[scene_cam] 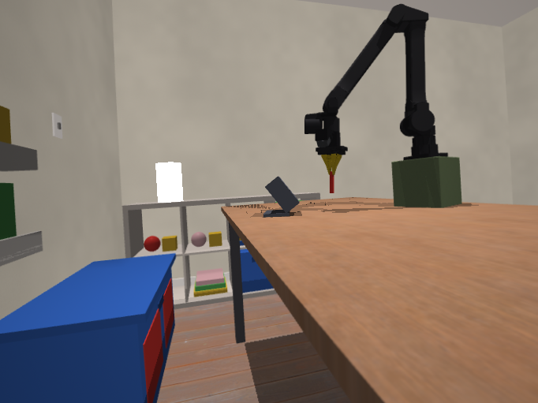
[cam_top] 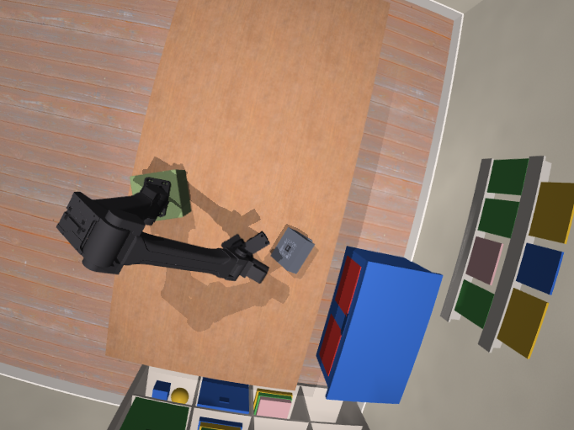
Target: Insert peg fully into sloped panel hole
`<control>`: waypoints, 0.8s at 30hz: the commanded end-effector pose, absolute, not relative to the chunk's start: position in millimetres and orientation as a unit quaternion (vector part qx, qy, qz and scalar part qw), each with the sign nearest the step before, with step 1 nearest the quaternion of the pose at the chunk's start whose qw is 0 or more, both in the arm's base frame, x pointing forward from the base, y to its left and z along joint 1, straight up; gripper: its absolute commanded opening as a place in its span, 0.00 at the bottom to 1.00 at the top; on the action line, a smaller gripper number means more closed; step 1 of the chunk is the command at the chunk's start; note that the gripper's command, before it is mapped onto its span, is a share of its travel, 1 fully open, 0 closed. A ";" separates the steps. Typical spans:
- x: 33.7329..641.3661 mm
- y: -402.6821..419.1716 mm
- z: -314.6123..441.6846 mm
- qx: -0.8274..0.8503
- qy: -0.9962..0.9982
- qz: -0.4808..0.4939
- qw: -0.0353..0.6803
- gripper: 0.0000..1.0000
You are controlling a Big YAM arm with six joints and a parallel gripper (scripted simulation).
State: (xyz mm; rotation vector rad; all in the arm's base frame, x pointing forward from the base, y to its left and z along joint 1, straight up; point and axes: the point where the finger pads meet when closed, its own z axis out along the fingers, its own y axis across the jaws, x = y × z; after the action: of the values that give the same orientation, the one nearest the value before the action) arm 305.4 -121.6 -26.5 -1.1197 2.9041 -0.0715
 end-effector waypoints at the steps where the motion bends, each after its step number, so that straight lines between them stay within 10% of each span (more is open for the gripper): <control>1: 311.6 -118.2 -24.2 -0.374 0.926 -0.039 0.028 0.00; 24: 327.2 -111.3 -28.8 -0.406 0.906 -0.097 0.072 0.00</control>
State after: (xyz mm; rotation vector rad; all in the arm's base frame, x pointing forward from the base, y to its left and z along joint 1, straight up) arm 320.6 -114.4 -33.3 -1.1848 2.7716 -0.2497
